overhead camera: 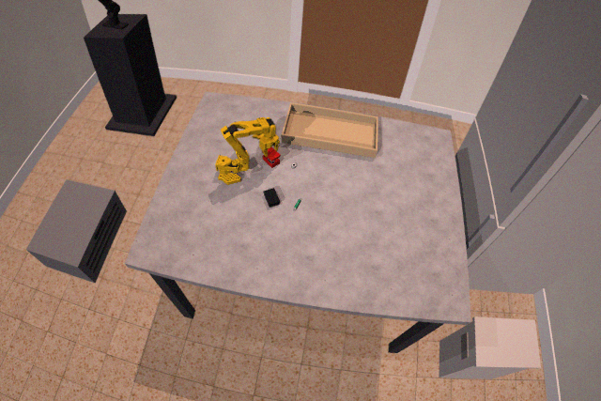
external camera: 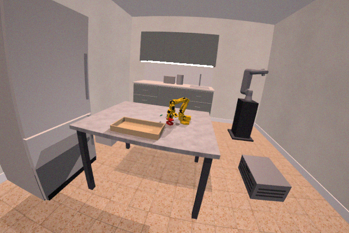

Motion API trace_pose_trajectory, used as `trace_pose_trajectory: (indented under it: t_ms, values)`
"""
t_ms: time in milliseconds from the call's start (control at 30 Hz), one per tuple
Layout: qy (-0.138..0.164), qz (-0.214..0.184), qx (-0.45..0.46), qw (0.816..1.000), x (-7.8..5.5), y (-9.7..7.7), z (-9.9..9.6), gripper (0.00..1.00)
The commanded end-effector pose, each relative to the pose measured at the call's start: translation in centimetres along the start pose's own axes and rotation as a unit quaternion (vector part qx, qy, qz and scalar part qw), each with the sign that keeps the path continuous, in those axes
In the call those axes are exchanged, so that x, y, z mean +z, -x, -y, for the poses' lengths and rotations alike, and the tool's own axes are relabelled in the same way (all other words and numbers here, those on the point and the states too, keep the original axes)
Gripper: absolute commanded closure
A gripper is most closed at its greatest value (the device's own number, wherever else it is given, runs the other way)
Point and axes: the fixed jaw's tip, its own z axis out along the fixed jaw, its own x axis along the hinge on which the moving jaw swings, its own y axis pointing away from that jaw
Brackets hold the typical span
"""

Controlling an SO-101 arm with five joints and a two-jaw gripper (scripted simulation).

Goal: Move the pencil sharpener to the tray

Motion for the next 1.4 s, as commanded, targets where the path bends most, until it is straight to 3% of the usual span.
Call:
trace_pose_trajectory:
  t_ms: [0,267,1367]
  values:
    - [-0.023,-0.005,-0.004,1.0,-1.2,0.0,0.5,0.76]
    - [-0.023,-0.005,-0.004,1.0,-1.9,0.1,0.4,0.76]
    - [-0.023,-0.005,-0.004,1.0,-2.4,0.0,0.5,0.76]
